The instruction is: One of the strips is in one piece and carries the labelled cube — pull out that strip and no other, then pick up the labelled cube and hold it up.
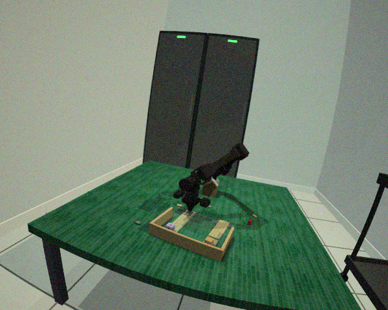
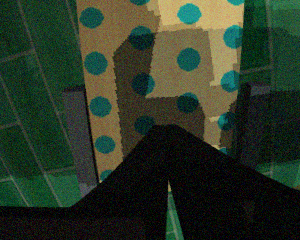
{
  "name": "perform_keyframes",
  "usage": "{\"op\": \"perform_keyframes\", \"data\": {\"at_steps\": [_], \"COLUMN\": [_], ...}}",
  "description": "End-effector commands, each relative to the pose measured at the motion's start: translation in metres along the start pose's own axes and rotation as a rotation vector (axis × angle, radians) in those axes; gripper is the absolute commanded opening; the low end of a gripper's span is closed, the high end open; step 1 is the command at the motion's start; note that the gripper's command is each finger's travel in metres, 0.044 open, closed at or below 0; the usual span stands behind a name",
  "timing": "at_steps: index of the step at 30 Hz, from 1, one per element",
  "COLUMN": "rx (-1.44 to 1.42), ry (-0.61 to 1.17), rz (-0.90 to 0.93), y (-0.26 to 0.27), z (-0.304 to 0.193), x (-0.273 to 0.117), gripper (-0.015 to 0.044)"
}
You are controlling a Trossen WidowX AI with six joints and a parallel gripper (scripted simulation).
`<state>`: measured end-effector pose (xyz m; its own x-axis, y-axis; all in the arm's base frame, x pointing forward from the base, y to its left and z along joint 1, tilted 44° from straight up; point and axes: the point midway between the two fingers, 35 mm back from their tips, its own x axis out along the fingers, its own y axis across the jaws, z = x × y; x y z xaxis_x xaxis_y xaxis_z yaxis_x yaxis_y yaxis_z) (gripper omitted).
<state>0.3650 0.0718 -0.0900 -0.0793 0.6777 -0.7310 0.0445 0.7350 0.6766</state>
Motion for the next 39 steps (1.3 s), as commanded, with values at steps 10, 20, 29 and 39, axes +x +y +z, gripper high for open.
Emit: {"op": "perform_keyframes", "data": {"at_steps": [10, 20, 29, 39], "rx": [0.007, 0.007, 0.007, 0.008], "ry": [0.0, 0.0, 0.0, 0.001], "rz": [0.004, 0.004, 0.004, 0.004], "y": [0.0, 0.0, 0.0, 0.0], "z": [0.0, 0.0, -0.011, -0.027], "x": [0.002, 0.003, 0.003, 0.004], "gripper": [0.0, 0.0, 0.0, 0.0]}}
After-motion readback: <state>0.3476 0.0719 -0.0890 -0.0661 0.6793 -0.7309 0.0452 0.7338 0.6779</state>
